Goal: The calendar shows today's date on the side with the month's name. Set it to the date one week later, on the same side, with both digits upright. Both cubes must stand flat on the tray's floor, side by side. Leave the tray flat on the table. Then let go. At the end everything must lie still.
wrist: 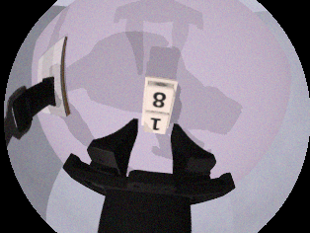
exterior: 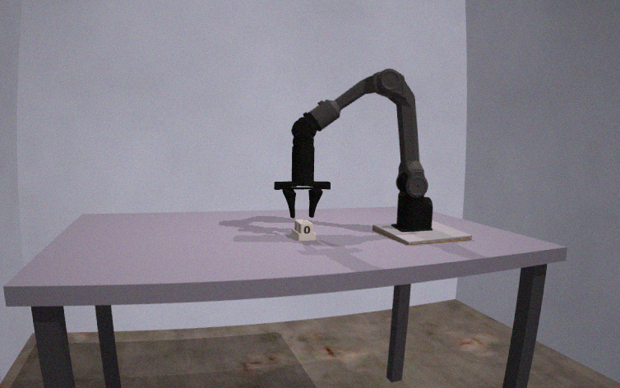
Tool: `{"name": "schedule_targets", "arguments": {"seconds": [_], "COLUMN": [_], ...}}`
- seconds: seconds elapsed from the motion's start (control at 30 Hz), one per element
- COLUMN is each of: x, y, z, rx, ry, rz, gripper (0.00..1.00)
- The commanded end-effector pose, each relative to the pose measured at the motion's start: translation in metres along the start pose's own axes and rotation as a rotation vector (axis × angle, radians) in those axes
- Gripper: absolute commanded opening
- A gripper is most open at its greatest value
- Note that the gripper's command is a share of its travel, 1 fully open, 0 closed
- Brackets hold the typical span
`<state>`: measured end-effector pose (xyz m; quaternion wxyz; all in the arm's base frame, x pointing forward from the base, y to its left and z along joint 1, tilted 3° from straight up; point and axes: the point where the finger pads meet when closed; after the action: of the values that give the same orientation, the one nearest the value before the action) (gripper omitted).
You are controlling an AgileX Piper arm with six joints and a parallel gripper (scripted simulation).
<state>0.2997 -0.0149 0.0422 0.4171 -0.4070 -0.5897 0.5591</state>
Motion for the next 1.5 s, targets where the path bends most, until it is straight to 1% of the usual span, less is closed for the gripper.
{"name": "schedule_targets", "arguments": {"seconds": [0.0, 1.27, 1.47], "x": [0.0009, 0.0009, 0.0010], "y": [-0.0001, -0.0001, 0.0037], "z": [0.0003, 0.0003, 0.0006], "rx": [-0.001, -0.001, 0.002], "ry": [0.001, 0.001, 0.001], "rz": [-0.001, -0.001, -0.002], "gripper": [0.62, 0.62, 0.62]}}
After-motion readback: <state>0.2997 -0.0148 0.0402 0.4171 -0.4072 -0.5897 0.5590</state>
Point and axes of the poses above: the point where the finger pads meet when closed, its own y axis out along the fingers, its own z axis across the jaws, x = y × z, and after that the axes turned 15 degrees about -y, right-handed
